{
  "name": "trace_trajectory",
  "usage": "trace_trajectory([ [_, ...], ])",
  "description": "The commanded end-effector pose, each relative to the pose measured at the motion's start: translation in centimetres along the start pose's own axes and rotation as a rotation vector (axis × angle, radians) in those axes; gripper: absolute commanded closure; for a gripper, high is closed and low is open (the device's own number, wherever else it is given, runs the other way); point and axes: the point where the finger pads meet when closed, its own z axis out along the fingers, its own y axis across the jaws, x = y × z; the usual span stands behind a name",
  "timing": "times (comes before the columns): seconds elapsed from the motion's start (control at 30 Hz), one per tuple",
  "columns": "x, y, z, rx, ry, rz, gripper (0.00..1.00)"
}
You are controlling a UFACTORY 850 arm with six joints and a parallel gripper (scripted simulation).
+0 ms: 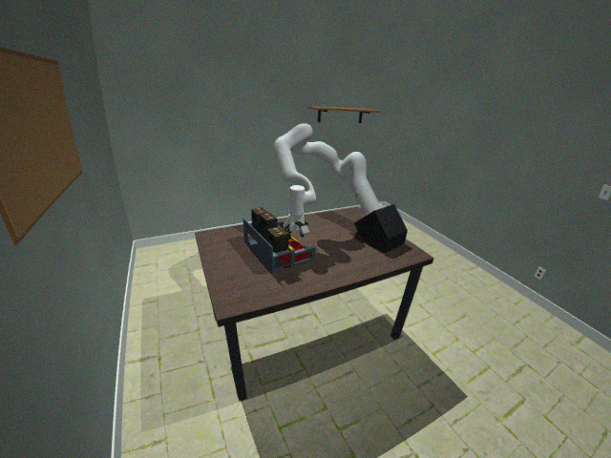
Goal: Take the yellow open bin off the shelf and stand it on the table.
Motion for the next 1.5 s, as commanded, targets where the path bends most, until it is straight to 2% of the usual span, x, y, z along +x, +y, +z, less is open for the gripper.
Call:
trace_trajectory([
  [0.0, 0.0, 0.1, 0.0, -0.001, 0.000, 0.000, 0.00],
  [0.2, 0.0, 0.1, 0.9, -0.001, 0.000, 0.000, 0.00],
  [0.77, 0.0, 0.1, 1.5, -0.001, 0.000, 0.000, 0.00],
  [1.47, 0.0, 0.1, 1.4, -0.001, 0.000, 0.000, 0.00],
])
